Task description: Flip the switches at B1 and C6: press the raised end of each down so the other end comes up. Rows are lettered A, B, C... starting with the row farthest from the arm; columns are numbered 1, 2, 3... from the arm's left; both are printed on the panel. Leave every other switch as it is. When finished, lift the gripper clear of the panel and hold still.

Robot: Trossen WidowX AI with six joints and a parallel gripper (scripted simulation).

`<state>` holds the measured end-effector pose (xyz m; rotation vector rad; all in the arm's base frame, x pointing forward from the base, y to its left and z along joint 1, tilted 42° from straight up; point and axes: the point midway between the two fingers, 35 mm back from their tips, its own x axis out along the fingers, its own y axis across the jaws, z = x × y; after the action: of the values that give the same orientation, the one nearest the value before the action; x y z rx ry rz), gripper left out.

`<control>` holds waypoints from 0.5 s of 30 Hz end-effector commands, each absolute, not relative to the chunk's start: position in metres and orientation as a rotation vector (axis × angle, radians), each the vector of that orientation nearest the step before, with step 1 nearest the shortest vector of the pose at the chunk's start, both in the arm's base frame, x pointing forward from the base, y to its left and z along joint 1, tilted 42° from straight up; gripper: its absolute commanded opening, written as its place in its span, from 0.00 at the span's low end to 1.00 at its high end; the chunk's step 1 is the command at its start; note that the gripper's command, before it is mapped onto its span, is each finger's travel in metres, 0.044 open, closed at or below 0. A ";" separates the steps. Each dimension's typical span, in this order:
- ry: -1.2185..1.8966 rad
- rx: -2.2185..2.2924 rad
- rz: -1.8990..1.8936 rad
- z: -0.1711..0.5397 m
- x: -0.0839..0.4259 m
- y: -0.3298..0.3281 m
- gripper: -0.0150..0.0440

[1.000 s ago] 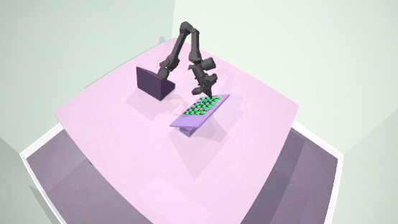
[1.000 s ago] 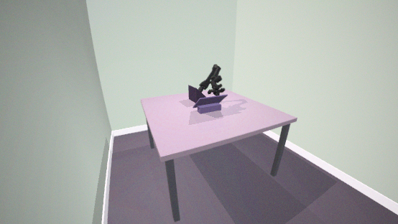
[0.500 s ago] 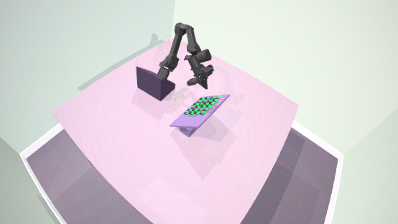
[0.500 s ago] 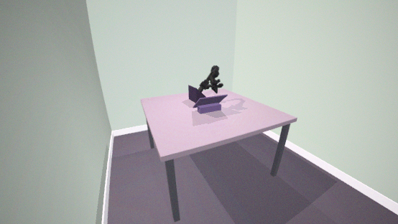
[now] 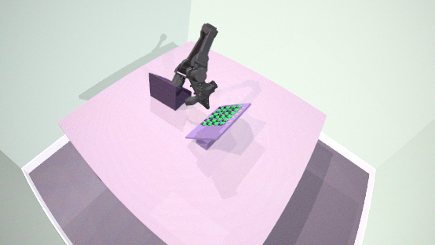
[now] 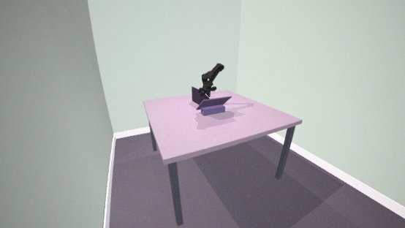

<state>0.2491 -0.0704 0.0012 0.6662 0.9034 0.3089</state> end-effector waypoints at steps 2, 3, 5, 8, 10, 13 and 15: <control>0.871 0.676 0.316 -0.026 0.235 -0.090 0.25; 0.871 0.676 0.316 -0.026 0.235 -0.090 0.25; 0.871 0.676 0.316 -0.026 0.235 -0.090 0.25; 0.868 0.675 0.314 -0.030 0.238 -0.087 0.25; 0.856 0.676 0.309 -0.041 0.248 -0.079 0.25; 0.844 0.680 0.308 -0.047 0.256 -0.071 0.25; 0.844 0.680 0.308 -0.047 0.256 -0.071 0.25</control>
<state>0.2544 -0.0774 -0.0424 0.6638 0.8481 0.3077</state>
